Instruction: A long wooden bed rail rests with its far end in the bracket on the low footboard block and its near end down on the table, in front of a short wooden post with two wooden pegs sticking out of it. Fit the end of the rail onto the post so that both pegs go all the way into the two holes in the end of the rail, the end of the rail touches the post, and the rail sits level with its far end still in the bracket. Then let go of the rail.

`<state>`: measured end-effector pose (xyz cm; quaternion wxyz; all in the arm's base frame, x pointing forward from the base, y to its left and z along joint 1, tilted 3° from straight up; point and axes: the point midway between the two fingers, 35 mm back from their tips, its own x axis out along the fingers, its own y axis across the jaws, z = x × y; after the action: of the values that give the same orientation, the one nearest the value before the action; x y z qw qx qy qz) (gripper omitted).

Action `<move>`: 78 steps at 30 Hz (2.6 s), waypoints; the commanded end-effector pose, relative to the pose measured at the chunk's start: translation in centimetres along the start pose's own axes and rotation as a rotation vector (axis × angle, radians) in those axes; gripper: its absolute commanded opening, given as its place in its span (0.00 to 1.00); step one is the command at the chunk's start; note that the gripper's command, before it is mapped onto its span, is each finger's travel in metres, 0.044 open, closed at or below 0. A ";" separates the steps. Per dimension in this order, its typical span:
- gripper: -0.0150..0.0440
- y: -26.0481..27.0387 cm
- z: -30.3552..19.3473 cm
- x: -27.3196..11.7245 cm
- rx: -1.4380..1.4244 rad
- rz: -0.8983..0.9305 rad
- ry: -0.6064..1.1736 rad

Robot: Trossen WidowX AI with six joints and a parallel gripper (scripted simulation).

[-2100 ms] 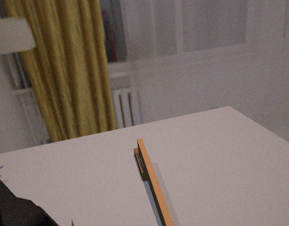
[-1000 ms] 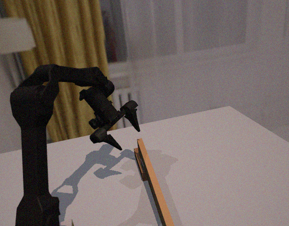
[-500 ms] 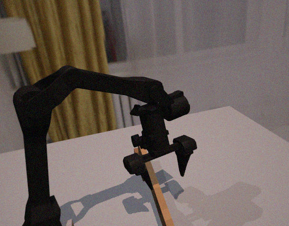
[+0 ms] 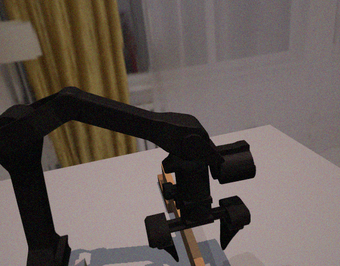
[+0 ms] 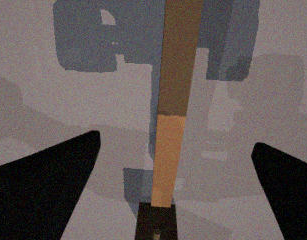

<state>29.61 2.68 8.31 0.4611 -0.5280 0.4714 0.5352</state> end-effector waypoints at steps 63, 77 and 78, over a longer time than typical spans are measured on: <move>0.30 0.4 0.1 6.9 -0.002 0.008 -0.008; 0.25 0.4 0.0 6.8 -0.002 0.008 -0.008; 0.25 0.4 0.0 6.7 -0.002 0.008 -0.007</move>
<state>29.14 2.58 1.48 0.4598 -0.5258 0.4721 0.5378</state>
